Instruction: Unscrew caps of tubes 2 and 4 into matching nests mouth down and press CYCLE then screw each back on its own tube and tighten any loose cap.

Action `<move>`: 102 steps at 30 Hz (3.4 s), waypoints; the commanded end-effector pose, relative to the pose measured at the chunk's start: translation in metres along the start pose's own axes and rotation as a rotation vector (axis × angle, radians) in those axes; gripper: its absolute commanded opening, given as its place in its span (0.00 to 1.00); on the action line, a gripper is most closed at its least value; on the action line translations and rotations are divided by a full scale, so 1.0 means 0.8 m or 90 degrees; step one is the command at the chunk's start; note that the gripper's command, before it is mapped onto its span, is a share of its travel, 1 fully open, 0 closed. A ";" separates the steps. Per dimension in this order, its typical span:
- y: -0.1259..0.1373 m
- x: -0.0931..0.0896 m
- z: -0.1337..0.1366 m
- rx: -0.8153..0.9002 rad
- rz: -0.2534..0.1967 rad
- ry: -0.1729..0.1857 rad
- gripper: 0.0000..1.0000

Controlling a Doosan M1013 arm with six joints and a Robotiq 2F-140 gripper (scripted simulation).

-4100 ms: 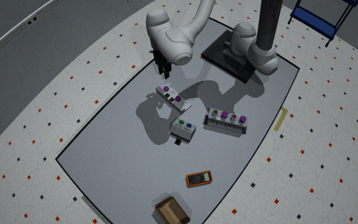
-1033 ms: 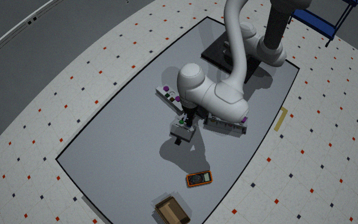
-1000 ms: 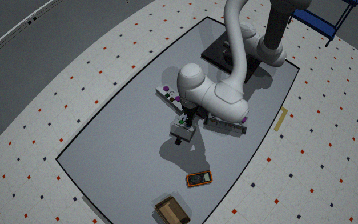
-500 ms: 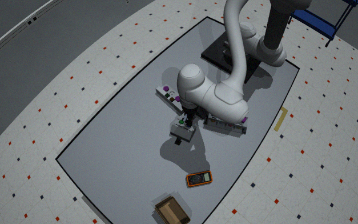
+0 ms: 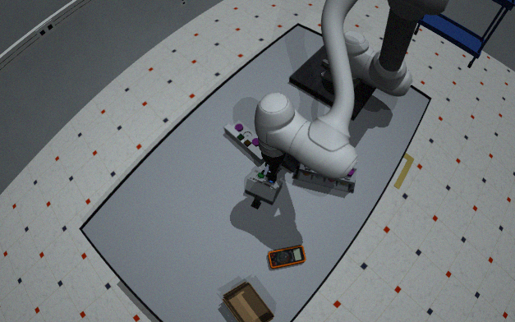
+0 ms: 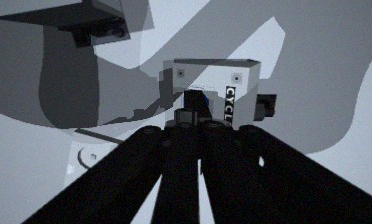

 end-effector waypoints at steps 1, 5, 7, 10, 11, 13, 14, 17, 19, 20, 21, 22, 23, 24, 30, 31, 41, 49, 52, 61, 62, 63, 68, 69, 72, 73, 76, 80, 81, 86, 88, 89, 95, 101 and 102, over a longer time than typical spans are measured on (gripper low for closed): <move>0.000 0.002 0.001 0.000 0.000 0.001 0.10; 0.000 0.002 0.001 0.000 0.000 0.001 0.10; 0.000 0.005 0.001 0.000 0.000 0.001 0.10; 0.000 0.017 0.001 0.000 0.000 0.001 0.10; 0.000 0.020 0.001 0.000 0.000 0.001 0.10; 0.000 0.028 0.001 0.000 0.000 0.001 0.10; 0.000 0.032 0.001 0.000 0.000 0.001 0.10; 0.000 0.039 0.001 0.000 0.000 0.001 0.10; 0.000 0.039 0.001 0.000 0.000 0.001 0.10; 0.000 0.039 0.001 0.000 0.000 0.001 0.10; 0.000 0.039 0.001 0.000 0.000 0.001 0.10; 0.000 0.039 0.001 0.000 0.000 0.001 0.10; 0.000 0.039 0.001 0.000 0.000 0.001 0.10; 0.000 0.039 0.001 0.000 0.000 0.001 0.10; 0.045 0.033 -0.023 0.247 0.000 0.001 1.00; 0.050 0.033 -0.026 0.278 -0.001 0.001 1.00; 0.100 0.026 -0.051 0.569 -0.001 0.001 1.00; 0.145 0.020 -0.075 0.792 0.000 0.001 1.00; 0.168 0.017 -0.087 0.792 0.000 0.001 1.00; 0.230 0.009 -0.119 0.792 -0.001 0.001 1.00; 0.232 0.009 -0.120 0.792 -0.001 0.001 1.00; 0.232 0.009 -0.120 0.792 -0.001 0.001 1.00; 0.232 0.009 -0.120 0.792 -0.001 0.001 1.00; 0.232 0.009 -0.120 0.792 -0.001 0.001 1.00; 0.232 0.009 -0.120 0.792 -0.001 0.001 1.00; 0.232 0.009 -0.120 0.792 -0.001 0.001 1.00; 0.232 0.009 -0.120 0.792 -0.001 0.001 1.00; 0.232 0.009 -0.120 0.792 -0.001 0.001 1.00; 0.232 0.009 -0.120 0.792 -0.001 0.001 1.00; 0.232 0.009 -0.120 0.792 -0.001 0.001 1.00; 0.232 0.009 -0.120 0.792 -0.001 0.001 1.00; 0.232 0.009 -0.120 0.792 -0.001 0.001 1.00; 0.232 0.009 -0.120 0.792 -0.001 0.001 1.00; 0.232 0.009 -0.120 0.792 -0.001 0.001 1.00; 0.232 0.009 -0.120 0.792 -0.001 0.001 1.00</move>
Point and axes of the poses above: the point where the finger pads meet when closed, its own x axis back along the fingers, its own z axis across the jaws, y = z × x, the point moved 1 cm from there along x, back along the fingers, and after that the axes turned 10 degrees about -x, right-handed, at the moved point
